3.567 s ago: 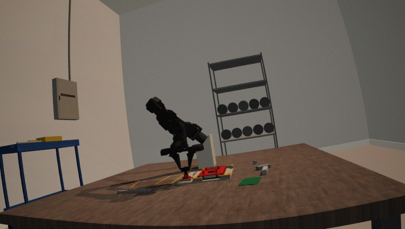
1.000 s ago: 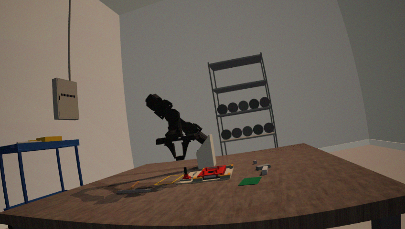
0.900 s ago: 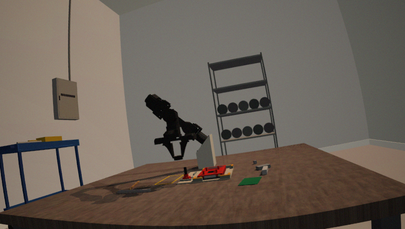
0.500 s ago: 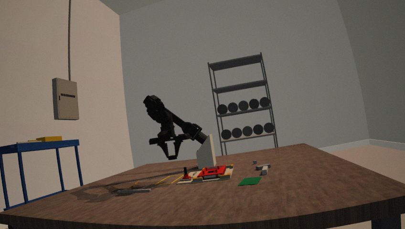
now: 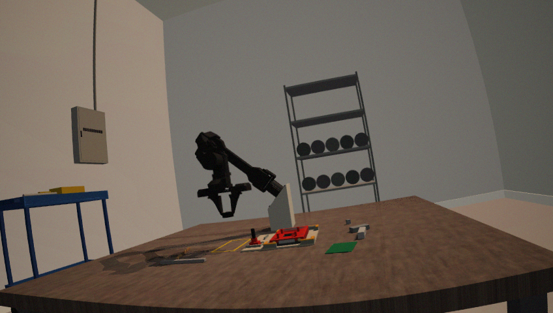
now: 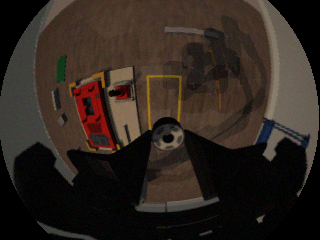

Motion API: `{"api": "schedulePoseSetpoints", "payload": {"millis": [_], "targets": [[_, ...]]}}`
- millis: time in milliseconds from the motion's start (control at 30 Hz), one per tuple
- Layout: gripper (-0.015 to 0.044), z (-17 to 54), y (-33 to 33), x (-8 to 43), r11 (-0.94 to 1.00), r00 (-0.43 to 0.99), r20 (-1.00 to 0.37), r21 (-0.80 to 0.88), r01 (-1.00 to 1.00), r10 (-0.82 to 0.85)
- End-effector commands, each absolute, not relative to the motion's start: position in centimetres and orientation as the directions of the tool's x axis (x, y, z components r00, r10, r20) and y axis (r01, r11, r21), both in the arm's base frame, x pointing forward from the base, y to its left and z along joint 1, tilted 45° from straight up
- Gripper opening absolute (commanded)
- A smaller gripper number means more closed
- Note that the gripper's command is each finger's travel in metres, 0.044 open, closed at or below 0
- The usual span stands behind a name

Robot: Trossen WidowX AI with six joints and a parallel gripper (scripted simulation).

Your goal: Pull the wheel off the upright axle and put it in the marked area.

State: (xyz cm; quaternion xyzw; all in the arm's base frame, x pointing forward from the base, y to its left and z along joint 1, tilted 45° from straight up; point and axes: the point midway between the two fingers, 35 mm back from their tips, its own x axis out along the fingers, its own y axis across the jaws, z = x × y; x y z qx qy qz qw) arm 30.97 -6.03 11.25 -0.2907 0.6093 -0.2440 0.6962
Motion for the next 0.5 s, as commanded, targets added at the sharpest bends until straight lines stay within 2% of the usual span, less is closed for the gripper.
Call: {"api": "schedulePoseSetpoints", "payload": {"millis": [0, 467], "targets": [[0.0000, 11.3, -6.4, 30.5, 0.708, 0.133, -0.704, -0.706, -0.023, -0.697], [0.0000, 8.7, -8.9, 31.2, 0.709, 0.132, -0.705, -0.704, -0.022, -0.696]]}}
